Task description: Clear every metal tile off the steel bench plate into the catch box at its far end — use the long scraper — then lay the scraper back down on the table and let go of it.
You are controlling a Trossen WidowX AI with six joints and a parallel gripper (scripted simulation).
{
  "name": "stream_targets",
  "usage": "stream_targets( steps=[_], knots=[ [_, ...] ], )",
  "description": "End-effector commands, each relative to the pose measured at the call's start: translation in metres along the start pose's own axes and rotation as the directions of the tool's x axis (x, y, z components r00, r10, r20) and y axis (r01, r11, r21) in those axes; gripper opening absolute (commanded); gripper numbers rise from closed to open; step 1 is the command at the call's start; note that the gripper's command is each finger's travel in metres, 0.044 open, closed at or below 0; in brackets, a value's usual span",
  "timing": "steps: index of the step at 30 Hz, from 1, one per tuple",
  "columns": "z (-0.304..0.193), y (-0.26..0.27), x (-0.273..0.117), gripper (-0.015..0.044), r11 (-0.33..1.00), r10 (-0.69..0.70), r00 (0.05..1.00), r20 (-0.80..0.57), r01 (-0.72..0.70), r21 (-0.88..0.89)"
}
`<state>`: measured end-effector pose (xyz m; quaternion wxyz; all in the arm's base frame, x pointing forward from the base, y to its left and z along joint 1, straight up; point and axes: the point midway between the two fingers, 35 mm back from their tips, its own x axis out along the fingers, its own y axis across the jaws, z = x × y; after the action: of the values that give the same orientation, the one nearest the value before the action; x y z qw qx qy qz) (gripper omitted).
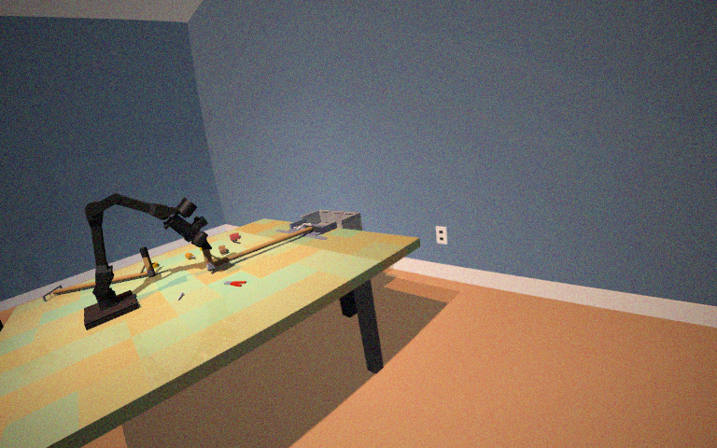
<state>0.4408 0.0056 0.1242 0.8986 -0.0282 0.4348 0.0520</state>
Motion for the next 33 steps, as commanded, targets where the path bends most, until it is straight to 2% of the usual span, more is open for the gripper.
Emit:
stream_targets(
  steps=[1,33],
  knots=[
    [0.0,0.0,-0.007,0.0,1.0,0.002,1.0,0.017,-0.002,-0.001],
    [-0.029,-0.001,-0.026,0.0,1.0,0.001,1.0,0.018,-0.001,-0.001]
  ],
)
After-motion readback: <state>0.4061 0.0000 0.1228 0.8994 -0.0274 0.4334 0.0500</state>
